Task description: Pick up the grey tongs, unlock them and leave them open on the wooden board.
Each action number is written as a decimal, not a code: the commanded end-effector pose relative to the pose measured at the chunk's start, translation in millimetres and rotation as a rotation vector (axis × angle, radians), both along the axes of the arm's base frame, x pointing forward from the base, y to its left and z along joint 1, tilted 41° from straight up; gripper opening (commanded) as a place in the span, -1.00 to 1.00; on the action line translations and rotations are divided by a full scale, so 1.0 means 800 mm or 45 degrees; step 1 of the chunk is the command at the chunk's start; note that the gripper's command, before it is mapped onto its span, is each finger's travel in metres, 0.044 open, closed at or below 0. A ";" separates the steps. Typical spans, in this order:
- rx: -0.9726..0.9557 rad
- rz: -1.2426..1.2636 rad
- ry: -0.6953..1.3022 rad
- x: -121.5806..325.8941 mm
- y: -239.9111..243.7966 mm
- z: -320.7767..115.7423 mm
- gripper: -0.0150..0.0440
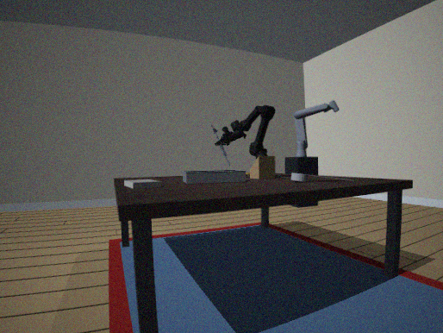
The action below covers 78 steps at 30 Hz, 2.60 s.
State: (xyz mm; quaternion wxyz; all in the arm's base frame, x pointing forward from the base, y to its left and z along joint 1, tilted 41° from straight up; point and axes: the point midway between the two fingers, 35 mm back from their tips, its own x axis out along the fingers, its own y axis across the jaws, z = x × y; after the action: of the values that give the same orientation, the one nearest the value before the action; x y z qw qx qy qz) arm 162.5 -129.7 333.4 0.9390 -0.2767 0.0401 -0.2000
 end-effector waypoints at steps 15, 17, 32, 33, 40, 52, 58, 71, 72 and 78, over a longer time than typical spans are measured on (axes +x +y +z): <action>0.416 -0.253 0.209 0.024 -0.055 -0.021 -1.00; 0.452 -0.284 0.248 0.027 -0.059 -0.025 -1.00; 0.609 -0.508 0.598 0.044 -0.078 -0.060 -1.00; 0.612 -0.525 0.625 0.045 -0.078 -0.062 -1.00; 0.607 -0.635 0.814 0.049 -0.081 -0.073 -1.00; 0.483 -0.817 1.133 0.054 -0.082 -0.079 -1.00; 0.480 -0.820 1.138 0.054 -0.082 -0.079 -1.00; 0.480 -0.820 1.138 0.058 -0.090 -0.089 -1.00; 0.480 -0.820 1.138 0.059 -0.091 -0.090 -1.00; 0.480 -0.820 1.138 0.062 -0.099 -0.099 -1.00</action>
State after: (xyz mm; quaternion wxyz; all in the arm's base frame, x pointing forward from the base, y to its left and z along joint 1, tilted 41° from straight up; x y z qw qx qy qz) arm 209.0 -205.7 259.5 0.7555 -0.1349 0.5477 -0.3331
